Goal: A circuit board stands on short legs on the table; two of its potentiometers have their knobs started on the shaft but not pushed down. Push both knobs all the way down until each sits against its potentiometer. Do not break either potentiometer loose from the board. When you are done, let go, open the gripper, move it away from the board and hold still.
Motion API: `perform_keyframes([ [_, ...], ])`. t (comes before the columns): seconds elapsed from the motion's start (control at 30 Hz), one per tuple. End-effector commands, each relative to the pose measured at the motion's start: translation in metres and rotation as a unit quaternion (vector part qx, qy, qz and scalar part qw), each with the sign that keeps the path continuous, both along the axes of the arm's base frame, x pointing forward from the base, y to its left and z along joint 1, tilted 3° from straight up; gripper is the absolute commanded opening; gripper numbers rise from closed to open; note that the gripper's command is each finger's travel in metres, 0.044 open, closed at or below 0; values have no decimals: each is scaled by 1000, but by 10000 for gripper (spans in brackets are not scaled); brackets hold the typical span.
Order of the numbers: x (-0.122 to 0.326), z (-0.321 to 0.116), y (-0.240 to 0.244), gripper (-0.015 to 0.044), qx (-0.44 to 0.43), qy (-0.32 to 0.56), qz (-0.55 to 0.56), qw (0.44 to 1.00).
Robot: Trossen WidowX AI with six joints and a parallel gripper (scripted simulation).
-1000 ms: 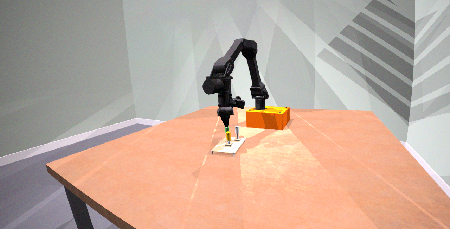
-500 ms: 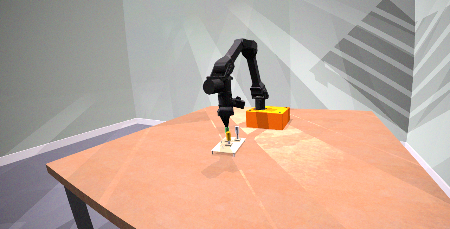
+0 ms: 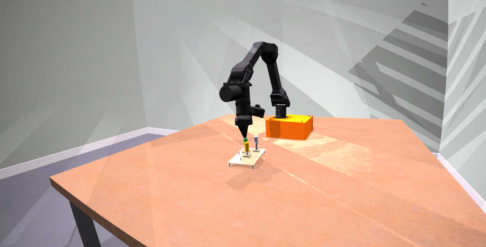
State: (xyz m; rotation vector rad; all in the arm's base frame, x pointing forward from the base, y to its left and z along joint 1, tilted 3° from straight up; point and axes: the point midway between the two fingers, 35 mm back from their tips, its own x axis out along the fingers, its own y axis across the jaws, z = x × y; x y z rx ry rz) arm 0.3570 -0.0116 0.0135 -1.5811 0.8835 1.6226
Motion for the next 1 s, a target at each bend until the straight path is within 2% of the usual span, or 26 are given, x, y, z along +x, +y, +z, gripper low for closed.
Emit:
perform_keyframes([
  [0.0, 2, -10, 1, 0, 1, 2, 2, 1000],
  [0.97, 1, -21, 1, 0, 1, 2, 2, 1000],
])
